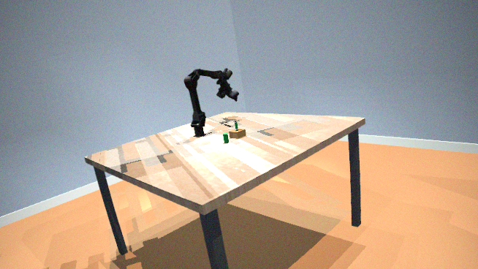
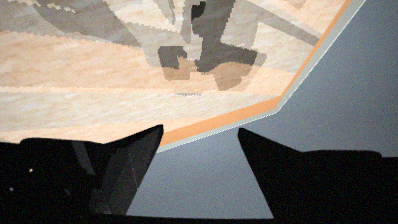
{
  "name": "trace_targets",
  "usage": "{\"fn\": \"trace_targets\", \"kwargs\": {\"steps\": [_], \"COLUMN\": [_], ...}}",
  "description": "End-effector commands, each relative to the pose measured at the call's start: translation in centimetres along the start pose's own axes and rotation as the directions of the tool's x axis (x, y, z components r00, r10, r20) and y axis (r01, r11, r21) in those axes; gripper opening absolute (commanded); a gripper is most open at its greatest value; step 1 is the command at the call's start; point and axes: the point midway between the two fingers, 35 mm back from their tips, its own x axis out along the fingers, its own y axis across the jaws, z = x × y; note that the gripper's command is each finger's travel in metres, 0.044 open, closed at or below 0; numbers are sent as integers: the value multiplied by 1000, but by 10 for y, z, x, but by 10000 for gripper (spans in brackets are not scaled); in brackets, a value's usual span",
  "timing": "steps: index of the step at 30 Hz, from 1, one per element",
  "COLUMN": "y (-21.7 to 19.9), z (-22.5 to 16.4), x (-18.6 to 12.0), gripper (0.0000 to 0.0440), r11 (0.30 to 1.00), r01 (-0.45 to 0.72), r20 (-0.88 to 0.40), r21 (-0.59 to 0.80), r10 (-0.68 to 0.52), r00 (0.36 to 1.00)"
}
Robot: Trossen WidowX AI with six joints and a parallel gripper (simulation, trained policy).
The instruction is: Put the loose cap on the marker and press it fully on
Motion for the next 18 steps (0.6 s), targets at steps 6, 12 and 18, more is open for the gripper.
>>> {"fn": "trace_targets", "kwargs": {"steps": [6,12,18], "y": [15,31,47], "z": [-1,-2,-3], "x": [-8,-15,-23], "gripper": [253,236,255], "r11": [999,996,991], "r01": [-34,-64,-94], "r20": [10,22,29], "r21": [35,67,92], "r10": [33,63,92], "r00": [999,998,995]}}
